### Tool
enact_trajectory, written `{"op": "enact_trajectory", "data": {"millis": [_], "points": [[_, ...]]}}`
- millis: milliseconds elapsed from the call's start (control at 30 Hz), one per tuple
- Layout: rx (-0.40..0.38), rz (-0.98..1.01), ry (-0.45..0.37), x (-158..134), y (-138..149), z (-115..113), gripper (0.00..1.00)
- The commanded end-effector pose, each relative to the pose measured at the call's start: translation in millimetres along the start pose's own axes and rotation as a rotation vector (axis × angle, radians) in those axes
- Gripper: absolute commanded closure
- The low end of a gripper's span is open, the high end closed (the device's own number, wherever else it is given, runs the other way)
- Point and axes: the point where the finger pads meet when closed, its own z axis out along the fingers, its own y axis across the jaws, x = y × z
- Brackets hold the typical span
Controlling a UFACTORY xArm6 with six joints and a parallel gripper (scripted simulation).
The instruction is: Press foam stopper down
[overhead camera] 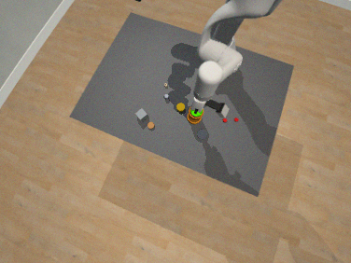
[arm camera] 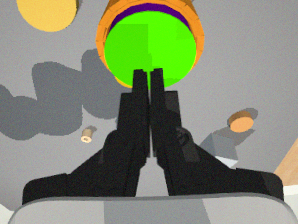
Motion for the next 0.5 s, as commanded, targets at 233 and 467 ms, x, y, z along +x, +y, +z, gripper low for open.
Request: {"op": "enact_trajectory", "data": {"millis": [233,467], "points": [[-0.004,0.0,0.0,0.1,1.5,1.1,1.0],[-0.004,0.0,0.0,0.1,1.5,4.2,1.0]]}}
